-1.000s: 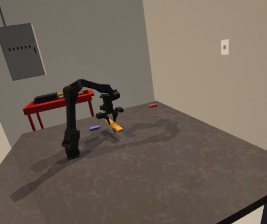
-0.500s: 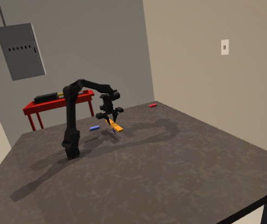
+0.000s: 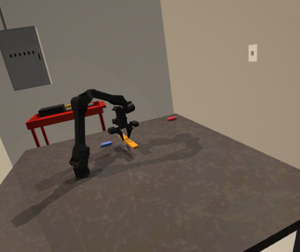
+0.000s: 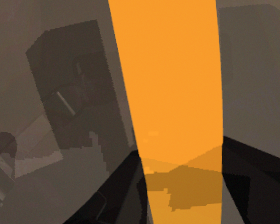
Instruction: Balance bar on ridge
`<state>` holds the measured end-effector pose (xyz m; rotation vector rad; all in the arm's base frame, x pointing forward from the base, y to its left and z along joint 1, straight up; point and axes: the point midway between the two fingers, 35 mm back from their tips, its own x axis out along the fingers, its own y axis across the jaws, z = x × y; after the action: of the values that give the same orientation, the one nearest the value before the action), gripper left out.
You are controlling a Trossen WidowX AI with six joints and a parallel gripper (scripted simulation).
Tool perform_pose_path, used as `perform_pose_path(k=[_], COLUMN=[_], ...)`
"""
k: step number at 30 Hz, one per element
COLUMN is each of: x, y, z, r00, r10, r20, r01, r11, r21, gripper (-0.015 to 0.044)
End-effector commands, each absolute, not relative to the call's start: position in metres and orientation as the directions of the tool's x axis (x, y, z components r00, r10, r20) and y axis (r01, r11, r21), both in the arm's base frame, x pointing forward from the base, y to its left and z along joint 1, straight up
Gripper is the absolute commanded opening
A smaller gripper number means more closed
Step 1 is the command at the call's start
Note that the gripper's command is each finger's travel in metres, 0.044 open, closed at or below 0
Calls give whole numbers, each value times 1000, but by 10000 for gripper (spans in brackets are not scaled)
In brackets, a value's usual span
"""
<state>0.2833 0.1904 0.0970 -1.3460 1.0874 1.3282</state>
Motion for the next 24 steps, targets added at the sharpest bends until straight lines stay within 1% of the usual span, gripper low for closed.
perform_pose_path(k=[1, 24], x=[283, 284], y=[191, 191], z=[96, 94], r00=[26, 26], r10=[17, 17], r20=[-1000, -1000], r01=[-983, -983], r11=[-181, -181], r21=[-28, -28], gripper=[0, 0])
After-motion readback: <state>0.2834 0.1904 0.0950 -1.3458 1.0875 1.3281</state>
